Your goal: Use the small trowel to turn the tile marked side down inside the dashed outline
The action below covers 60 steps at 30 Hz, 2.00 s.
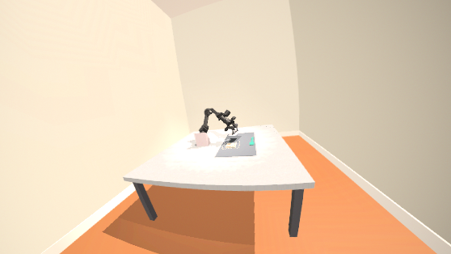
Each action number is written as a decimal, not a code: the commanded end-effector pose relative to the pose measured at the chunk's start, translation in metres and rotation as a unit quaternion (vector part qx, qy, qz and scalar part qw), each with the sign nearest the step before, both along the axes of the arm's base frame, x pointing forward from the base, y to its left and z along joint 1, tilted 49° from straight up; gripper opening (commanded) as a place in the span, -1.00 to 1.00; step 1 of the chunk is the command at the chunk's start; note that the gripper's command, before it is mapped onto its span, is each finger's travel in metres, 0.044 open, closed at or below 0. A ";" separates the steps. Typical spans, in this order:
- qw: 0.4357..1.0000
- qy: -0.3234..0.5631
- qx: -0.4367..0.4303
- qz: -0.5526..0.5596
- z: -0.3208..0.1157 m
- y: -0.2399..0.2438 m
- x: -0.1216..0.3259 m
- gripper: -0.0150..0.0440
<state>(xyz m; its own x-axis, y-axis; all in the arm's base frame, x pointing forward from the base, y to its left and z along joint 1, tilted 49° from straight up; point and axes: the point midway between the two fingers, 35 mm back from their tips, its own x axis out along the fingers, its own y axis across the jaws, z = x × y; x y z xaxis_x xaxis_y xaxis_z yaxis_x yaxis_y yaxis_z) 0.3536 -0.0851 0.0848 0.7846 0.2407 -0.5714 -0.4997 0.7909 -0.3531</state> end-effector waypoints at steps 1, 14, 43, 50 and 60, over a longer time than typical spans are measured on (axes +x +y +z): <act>0.999 0.019 0.001 -0.030 -0.008 -0.017 0.006 -0.49; 0.990 0.095 0.017 -0.100 -0.052 -0.054 0.012 -0.49; 0.933 0.260 0.041 -0.245 -0.165 -0.125 -0.005 -0.49; 0.913 0.299 0.044 -0.276 -0.194 -0.138 -0.017 -0.49; 0.879 0.352 0.047 -0.317 -0.237 -0.154 -0.037 -0.49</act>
